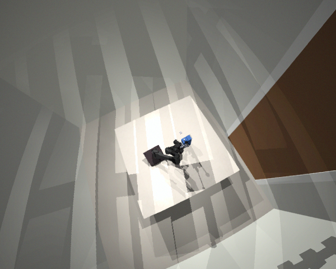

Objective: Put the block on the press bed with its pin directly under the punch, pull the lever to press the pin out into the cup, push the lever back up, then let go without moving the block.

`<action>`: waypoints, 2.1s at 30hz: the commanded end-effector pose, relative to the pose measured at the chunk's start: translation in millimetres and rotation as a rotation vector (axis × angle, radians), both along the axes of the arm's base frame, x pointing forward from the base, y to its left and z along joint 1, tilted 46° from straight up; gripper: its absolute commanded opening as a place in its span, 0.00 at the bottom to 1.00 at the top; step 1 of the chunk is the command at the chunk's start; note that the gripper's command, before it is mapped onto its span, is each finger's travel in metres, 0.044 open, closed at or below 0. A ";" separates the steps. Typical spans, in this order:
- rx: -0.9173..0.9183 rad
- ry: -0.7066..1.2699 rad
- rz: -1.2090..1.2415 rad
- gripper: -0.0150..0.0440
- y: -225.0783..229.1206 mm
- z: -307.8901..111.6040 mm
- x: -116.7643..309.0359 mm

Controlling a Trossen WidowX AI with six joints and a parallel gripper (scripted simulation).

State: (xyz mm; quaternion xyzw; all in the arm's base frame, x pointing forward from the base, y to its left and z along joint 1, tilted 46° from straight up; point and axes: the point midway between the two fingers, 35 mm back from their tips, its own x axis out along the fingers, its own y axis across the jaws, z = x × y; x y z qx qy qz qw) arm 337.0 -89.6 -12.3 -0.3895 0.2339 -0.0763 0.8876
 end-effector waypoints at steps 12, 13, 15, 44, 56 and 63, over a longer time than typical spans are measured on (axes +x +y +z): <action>0.015 -0.021 -0.064 0.76 -8.1 11.1 2.6; 0.015 -0.021 -0.064 0.76 -7.9 10.9 2.6; 0.015 -0.021 -0.064 0.76 -7.9 10.9 2.6; 0.014 0.031 -0.112 0.76 -1.8 2.7 -30.1; 0.014 0.029 -0.115 0.76 -1.6 3.6 -31.3; 0.018 0.032 -0.116 0.76 18.4 24.1 -42.9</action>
